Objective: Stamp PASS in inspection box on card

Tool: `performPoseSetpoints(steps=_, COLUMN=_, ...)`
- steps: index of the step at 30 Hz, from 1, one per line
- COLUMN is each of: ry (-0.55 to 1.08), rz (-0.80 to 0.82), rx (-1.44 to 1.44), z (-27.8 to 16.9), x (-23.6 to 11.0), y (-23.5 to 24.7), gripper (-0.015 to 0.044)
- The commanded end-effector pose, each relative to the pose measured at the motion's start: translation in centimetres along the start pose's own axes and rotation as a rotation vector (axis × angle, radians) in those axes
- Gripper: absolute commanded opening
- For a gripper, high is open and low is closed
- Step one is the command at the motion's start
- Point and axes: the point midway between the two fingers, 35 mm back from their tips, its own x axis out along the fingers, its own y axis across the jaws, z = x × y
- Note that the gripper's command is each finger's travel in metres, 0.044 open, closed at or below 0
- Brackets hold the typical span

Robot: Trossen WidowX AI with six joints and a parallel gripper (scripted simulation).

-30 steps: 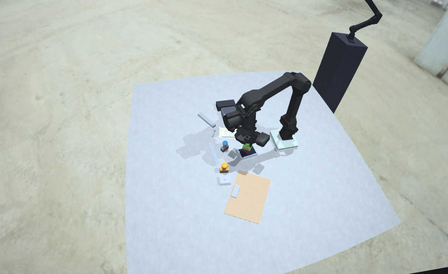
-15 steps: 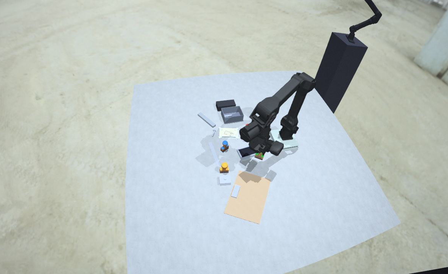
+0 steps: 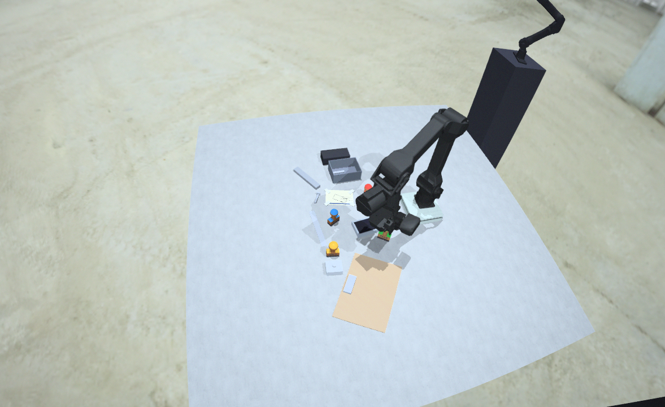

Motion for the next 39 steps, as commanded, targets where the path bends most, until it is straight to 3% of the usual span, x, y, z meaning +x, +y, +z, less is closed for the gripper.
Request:
performPoseSetpoints(steps=1, ry=0.004, rz=0.005, rx=0.006, z=0.0, x=0.7, y=0.0, gripper=0.0)
performPoseSetpoints(steps=30, ry=0.004, rz=0.005, rx=0.006, z=-0.3, x=5.2, y=-0.6, gripper=0.0)
performPoseSetpoints(steps=39, ry=0.002, rz=0.001, rx=0.0, z=-0.2, x=4.8, y=-0.7, gripper=0.0236)
